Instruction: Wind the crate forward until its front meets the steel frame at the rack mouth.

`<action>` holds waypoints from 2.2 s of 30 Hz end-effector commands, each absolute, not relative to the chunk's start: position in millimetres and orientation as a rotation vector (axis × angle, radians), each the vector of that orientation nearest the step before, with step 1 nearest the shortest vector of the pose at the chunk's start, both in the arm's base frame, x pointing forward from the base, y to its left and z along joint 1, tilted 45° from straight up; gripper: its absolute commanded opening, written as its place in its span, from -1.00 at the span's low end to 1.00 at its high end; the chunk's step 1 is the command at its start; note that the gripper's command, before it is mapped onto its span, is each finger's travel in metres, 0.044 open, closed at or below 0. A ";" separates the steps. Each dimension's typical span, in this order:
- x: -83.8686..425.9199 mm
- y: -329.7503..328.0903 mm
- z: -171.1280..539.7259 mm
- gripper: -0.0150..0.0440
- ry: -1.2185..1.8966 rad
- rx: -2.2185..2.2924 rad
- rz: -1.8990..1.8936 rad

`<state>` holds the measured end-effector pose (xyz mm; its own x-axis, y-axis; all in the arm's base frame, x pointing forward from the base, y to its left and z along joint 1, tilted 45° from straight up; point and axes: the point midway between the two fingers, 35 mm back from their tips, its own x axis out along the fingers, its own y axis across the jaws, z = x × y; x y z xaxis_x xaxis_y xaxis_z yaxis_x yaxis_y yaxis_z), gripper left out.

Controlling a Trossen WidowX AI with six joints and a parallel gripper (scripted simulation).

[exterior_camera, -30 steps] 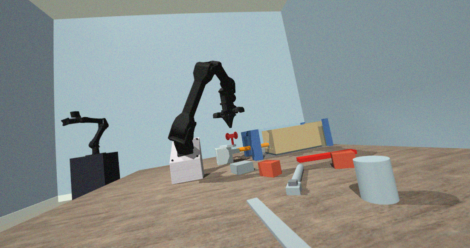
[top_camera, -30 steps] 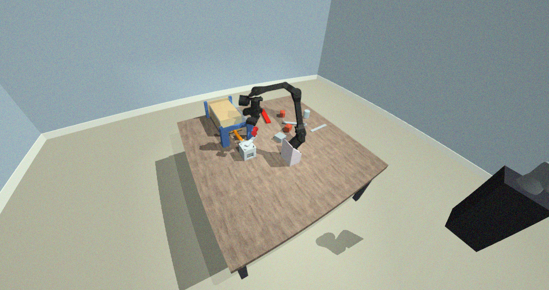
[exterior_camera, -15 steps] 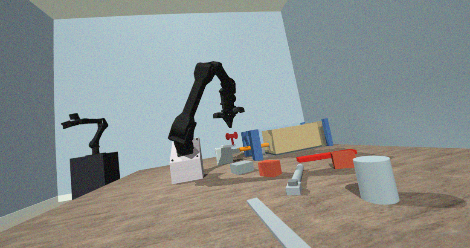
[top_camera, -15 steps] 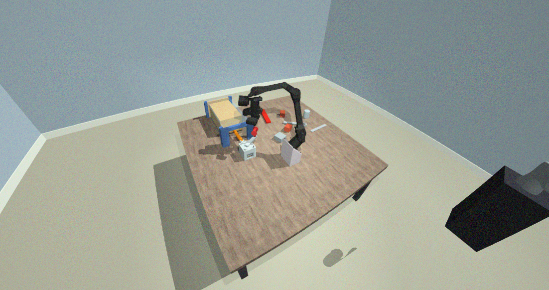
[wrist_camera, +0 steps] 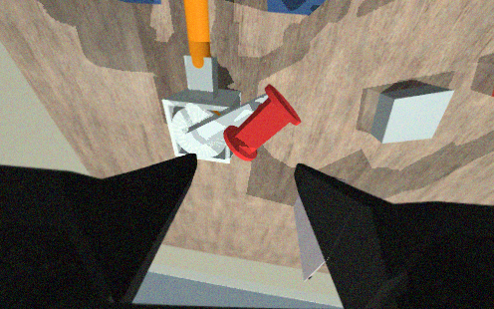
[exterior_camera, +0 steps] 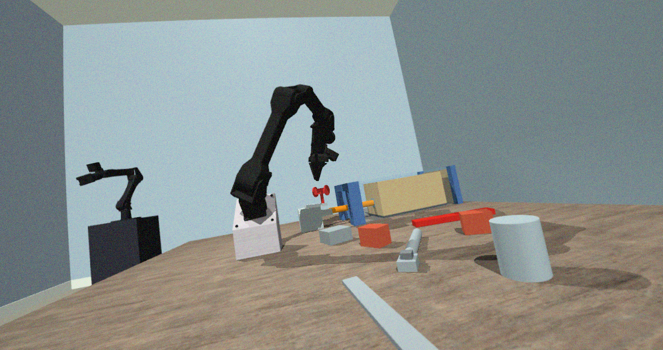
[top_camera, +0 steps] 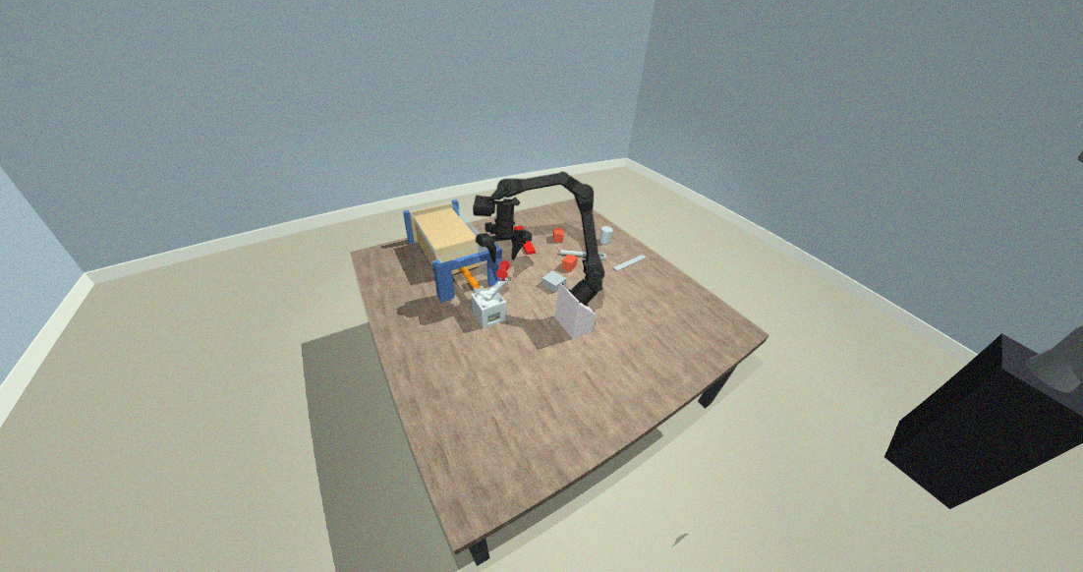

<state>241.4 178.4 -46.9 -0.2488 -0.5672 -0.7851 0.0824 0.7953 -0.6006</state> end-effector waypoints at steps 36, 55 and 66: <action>246.4 161.5 -63.5 1.00 1.592 0.196 -1.137; 243.6 139.4 -85.2 1.00 1.590 0.196 -1.137; 241.7 130.5 -93.2 1.00 1.590 0.195 -1.138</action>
<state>244.4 134.8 -91.2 -0.3641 -0.4177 -0.8325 0.6516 0.5244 -0.5481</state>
